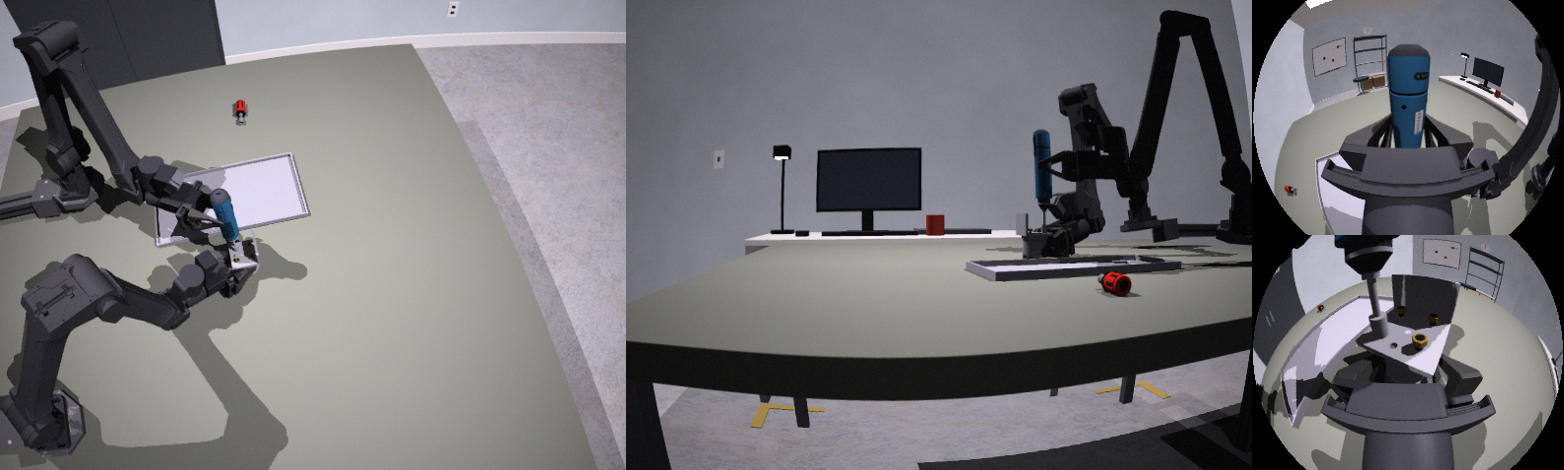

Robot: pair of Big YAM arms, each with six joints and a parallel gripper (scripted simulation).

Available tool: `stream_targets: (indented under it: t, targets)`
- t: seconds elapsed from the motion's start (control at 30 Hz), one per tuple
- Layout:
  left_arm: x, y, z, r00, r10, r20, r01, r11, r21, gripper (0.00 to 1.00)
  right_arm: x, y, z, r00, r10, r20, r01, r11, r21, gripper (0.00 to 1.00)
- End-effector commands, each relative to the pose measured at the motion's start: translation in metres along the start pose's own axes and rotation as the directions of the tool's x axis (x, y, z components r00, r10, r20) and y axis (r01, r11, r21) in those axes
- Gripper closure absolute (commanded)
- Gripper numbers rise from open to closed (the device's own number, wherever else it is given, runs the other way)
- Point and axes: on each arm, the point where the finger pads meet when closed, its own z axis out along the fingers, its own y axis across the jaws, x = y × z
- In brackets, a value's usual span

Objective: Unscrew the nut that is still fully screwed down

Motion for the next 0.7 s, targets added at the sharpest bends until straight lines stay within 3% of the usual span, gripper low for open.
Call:
stream_targets:
  t: [0.0,0.67]
  targets:
    - [-0.0265,0.0068,0.0067,0.997,-0.019,0.079,0.02,1.0,-0.014,0.58,0.0153,-0.0086,0.0001,0.999,0.001,-0.035,-0.001,1.0,0.011,0.41]
    - [-0.0226,0.0068,0.0062,0.997,-0.018,0.073,0.019,1.0,-0.014,0.58,0.0153,-0.0086,0.0001,0.999,0.001,-0.035,-0.001,1.0,0.011,0.41]
